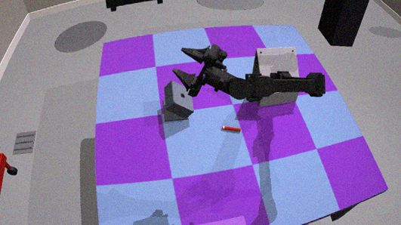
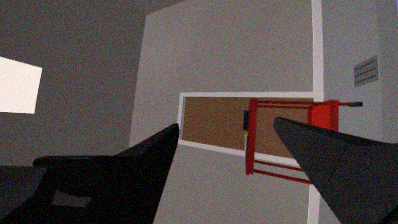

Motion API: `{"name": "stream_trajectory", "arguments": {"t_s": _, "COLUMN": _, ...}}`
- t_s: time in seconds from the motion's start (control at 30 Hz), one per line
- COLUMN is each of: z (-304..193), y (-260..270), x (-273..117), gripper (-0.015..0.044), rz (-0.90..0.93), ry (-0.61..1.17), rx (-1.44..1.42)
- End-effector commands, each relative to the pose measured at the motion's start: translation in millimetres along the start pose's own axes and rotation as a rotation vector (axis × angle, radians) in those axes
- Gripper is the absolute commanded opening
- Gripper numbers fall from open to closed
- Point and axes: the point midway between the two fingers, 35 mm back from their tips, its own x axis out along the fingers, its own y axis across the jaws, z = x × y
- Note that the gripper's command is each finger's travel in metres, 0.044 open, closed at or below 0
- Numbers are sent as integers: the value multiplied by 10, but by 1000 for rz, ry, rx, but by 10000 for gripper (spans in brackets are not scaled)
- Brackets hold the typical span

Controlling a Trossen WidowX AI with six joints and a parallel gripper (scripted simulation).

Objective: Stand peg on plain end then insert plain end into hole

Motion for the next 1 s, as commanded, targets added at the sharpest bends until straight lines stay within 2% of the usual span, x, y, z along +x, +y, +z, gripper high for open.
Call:
{"name": "stream_trajectory", "arguments": {"t_s": 0.0, "z": 83, "y": -270, "x": 41, "gripper": 440, "rz": -100, "ry": 1, "rx": -139}}
{"name": "stream_trajectory", "arguments": {"t_s": 0.5, "z": 342, "y": -1010, "x": -6, "gripper": 440, "rz": -409, "ry": 78, "rx": -539}}
{"name": "stream_trajectory", "arguments": {"t_s": 0.97, "z": 646, "y": -1671, "x": -240, "gripper": 440, "rz": -713, "ry": 243, "rx": -868}}
